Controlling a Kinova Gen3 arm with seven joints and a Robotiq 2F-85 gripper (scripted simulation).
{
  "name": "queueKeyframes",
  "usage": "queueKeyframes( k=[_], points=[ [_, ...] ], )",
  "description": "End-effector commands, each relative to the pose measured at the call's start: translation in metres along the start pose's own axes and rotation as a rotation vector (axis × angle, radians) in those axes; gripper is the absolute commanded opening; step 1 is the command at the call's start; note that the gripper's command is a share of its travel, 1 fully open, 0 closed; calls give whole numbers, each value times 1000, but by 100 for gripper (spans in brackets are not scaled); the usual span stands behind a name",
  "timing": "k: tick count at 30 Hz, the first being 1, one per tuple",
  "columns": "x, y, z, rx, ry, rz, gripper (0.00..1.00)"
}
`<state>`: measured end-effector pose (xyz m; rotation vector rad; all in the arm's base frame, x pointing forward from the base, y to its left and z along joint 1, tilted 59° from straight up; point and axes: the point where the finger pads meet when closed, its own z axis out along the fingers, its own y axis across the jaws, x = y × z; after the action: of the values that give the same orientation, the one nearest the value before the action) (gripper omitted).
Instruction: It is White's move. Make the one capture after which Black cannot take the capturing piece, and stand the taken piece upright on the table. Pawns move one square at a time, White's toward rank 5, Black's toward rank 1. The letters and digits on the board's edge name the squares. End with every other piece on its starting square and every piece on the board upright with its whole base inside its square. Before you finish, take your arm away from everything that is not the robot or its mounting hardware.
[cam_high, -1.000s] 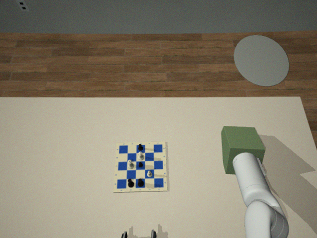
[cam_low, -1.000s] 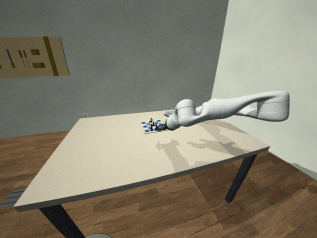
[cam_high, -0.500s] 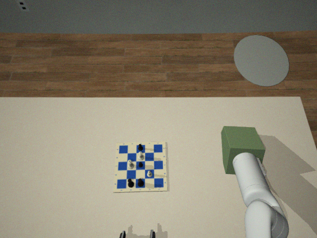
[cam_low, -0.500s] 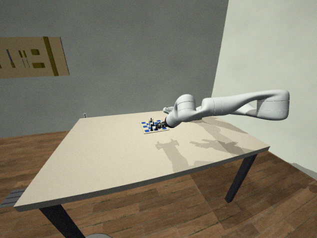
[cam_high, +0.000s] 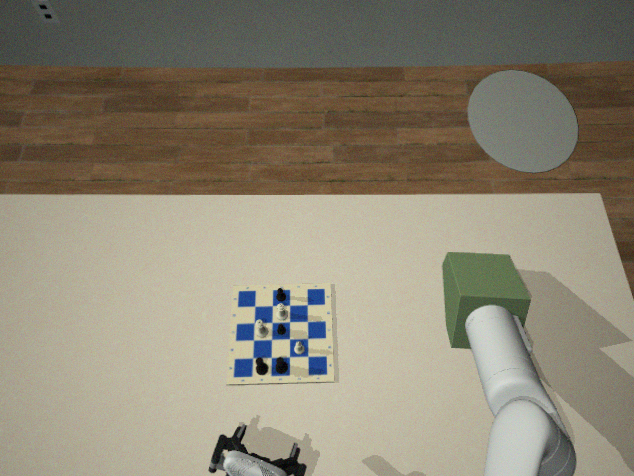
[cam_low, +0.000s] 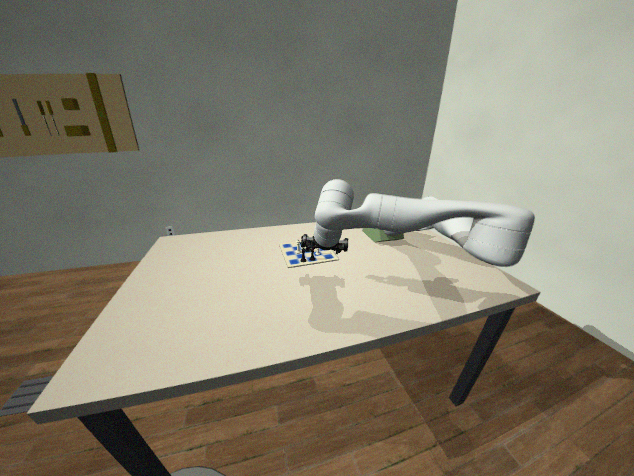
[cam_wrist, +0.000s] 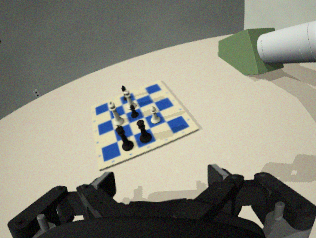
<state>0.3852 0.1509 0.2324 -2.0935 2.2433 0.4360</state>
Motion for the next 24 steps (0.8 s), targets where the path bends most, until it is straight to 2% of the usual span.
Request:
queueKeyframes(
  k=[1, 4, 5, 6, 9, 12, 13, 14, 15, 16, 17, 18, 19, 20, 21, 22, 23, 24],
  points=[
    [35, -23, 23, -61, 16, 138, 100],
    [49, -34, 38, -107, -14, 248, 100],
    [49, -34, 38, -107, -14, 248, 100],
    [56, -39, 46, -131, -32, 304, 100],
    [56, -39, 46, -131, -32, 304, 100],
    [82, -56, 71, -206, -95, 478, 100],
    [82, -56, 71, -206, -95, 478, 100],
    [91, -61, 79, -232, -119, 536, 100],
    [91, -61, 79, -232, -119, 536, 100],
    [100, -66, 88, -258, -144, 593, 100],
    [100, -66, 88, -258, -144, 593, 100],
    [109, -71, 96, -284, -170, 649, 100],
    [109, -71, 96, -284, -170, 649, 100],
    [119, -75, 104, -309, -198, 704, 100],
    [119, -75, 104, -309, -198, 704, 100],
    [129, -79, 112, -334, -226, 757, 100],
    [129, -79, 112, -334, -226, 757, 100],
    [138, -82, 120, -358, -255, 808, 100]
  ],
)
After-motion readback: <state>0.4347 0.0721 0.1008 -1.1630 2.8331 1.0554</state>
